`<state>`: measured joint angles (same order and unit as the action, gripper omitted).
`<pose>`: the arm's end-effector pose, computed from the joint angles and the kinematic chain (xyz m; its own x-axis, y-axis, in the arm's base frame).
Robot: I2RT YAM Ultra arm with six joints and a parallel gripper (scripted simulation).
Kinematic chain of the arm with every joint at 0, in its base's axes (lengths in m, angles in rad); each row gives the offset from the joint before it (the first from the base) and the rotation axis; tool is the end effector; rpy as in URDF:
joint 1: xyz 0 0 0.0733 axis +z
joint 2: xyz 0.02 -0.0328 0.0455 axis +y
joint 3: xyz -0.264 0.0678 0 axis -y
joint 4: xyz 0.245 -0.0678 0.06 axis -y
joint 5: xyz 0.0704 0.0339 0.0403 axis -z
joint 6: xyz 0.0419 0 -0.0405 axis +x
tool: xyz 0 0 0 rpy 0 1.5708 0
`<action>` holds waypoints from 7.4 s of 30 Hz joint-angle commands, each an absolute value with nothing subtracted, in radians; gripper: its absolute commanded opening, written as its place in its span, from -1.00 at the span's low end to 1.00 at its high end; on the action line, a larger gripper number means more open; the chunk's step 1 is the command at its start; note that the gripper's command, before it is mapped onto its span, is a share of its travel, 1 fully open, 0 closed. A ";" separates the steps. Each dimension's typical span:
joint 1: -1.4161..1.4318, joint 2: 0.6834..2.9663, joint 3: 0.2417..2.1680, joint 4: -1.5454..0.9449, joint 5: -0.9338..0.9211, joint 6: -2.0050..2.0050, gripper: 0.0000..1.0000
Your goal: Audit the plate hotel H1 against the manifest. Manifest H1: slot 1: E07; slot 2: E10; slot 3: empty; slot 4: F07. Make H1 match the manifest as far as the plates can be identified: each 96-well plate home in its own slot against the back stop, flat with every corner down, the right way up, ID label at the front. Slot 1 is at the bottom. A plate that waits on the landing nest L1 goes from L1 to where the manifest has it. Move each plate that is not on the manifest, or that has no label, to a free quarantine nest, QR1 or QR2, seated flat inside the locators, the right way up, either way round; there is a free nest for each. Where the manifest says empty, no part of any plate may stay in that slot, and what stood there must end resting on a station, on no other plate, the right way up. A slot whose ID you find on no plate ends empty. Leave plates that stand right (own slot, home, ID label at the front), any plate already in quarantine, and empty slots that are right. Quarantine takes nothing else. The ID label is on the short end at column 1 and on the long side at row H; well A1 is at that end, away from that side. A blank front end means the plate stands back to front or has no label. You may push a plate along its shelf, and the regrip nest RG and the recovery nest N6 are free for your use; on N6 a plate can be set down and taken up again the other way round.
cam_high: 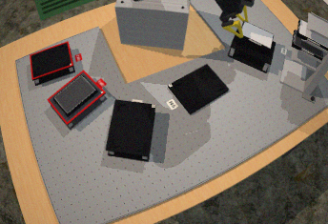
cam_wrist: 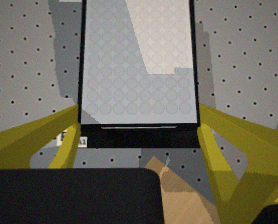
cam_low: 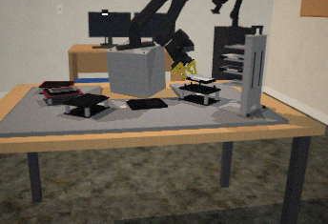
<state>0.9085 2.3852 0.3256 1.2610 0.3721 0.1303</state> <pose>0.1502 0.1696 -0.0230 -0.5120 -0.4597 -0.7256 -0.5165 0.8397 -0.1676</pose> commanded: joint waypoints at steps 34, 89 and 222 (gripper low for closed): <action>0.948 2.129 0.289 1.064 0.400 0.160 0.72; 0.987 1.768 0.301 0.698 0.426 0.191 0.72; 1.081 1.214 0.540 -0.103 0.492 0.270 0.72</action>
